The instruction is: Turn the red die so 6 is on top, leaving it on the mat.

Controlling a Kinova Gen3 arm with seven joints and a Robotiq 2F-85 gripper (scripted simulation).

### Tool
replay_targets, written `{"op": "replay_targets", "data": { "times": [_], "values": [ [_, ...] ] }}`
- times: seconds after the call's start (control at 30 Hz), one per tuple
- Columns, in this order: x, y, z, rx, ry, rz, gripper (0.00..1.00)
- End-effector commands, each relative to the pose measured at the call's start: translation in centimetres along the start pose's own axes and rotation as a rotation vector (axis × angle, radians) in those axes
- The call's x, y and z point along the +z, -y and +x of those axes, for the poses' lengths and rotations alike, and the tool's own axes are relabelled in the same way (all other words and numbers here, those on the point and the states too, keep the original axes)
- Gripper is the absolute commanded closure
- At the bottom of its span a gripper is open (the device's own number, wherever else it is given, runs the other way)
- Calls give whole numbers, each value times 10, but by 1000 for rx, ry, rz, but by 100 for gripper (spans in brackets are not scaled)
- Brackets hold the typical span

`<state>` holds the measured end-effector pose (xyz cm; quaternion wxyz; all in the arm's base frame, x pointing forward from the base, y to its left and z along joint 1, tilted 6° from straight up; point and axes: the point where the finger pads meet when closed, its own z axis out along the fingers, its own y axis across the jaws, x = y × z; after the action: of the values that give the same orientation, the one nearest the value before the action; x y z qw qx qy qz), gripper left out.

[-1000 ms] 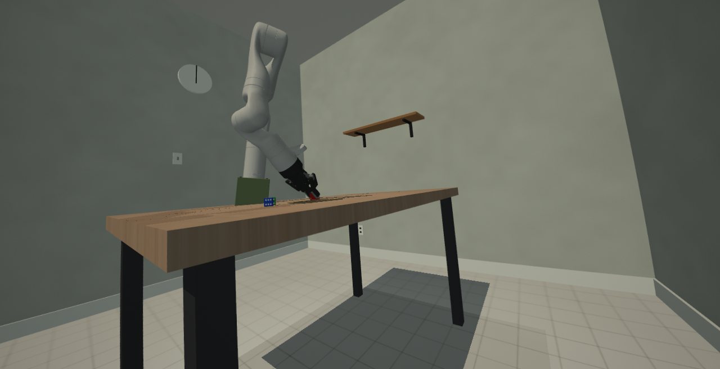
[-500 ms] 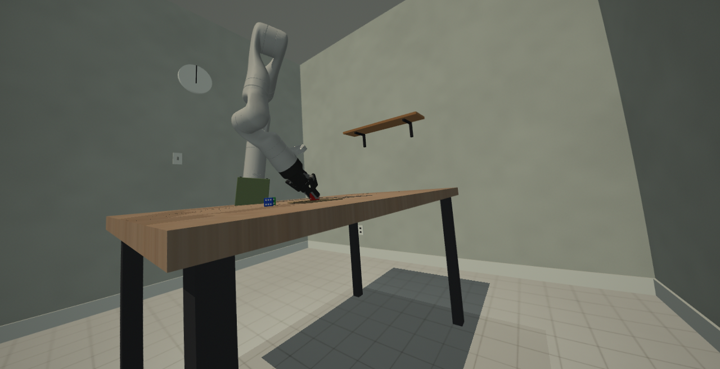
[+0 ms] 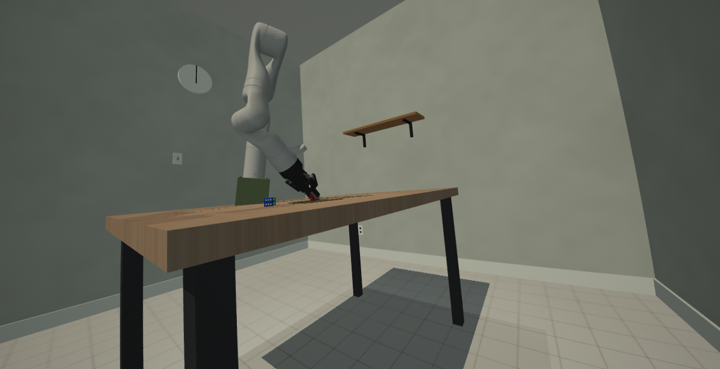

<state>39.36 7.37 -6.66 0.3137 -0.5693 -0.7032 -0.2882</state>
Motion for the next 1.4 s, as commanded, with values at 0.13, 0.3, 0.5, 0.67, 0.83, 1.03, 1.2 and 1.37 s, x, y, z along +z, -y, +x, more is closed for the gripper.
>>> {"op": "replay_targets", "data": {
  "times": [0.13,0.3,0.5,0.67,0.83,1.03,1.2,1.37],
  "values": [
    [-1,-1,0,-1,0,-1,79],
    [-1,-1,0,-1,0,-1,79],
    [-1,-1,0,-1,0,-1,79],
    [-1,-1,0,-1,0,-1,79],
    [-1,-1,0,-1,0,-1,79],
    [-1,-1,0,-1,0,-1,75],
    [-1,-1,0,-1,0,-1,67],
    [-1,-1,0,-1,0,-1,59]
  ]
}}
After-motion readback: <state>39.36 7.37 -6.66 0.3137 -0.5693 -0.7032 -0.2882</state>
